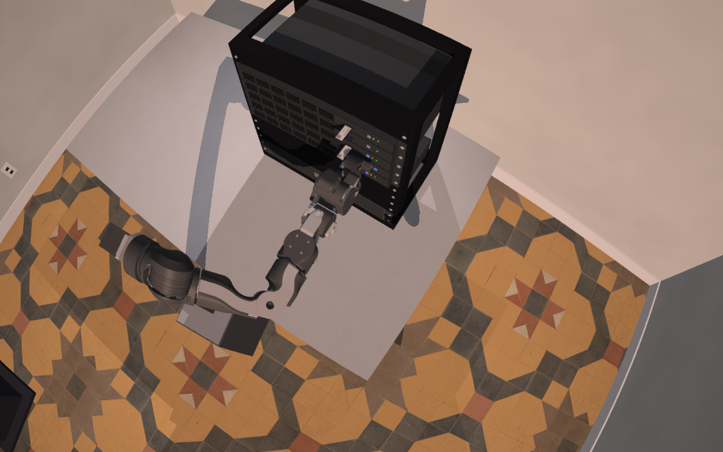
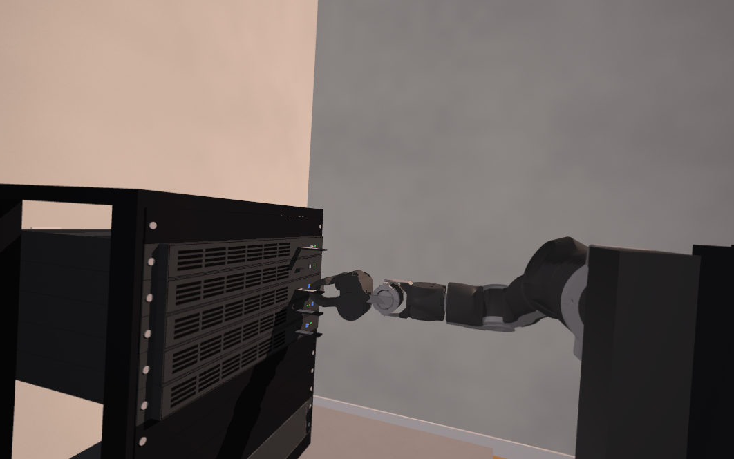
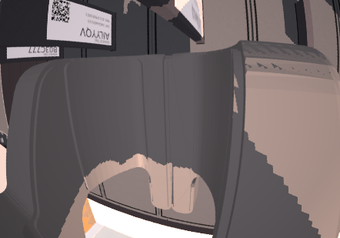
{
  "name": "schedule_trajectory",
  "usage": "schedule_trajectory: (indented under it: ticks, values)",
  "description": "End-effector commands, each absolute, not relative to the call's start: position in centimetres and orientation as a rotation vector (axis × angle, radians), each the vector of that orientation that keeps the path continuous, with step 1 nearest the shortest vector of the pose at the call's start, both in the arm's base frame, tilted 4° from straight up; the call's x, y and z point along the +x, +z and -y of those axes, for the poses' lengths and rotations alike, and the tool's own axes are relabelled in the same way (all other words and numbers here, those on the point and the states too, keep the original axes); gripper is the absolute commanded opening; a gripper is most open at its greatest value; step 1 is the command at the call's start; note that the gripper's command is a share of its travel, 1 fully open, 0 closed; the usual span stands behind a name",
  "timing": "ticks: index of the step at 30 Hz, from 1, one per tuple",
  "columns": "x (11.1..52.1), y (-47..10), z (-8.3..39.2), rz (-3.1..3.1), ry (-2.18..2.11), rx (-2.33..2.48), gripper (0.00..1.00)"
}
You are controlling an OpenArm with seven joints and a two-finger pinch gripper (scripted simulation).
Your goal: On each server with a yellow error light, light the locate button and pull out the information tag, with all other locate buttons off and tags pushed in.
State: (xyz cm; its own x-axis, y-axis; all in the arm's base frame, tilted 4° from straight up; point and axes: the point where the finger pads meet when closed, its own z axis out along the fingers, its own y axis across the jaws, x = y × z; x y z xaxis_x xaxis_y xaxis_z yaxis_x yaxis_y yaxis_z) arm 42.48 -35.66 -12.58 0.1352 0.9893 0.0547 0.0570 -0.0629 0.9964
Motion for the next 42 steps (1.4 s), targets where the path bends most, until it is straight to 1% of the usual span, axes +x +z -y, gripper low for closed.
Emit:
schedule_trajectory:
  ticks: [1,26,42]
  values:
    - [42.2,-12.2,35.9,-1.101,1.127,1.358,0.0]
    - [35.5,-11.6,34.9,-1.096,1.128,1.354,0.0]
    - [34.1,-11.6,34.7,-1.095,1.126,1.355,0.0]
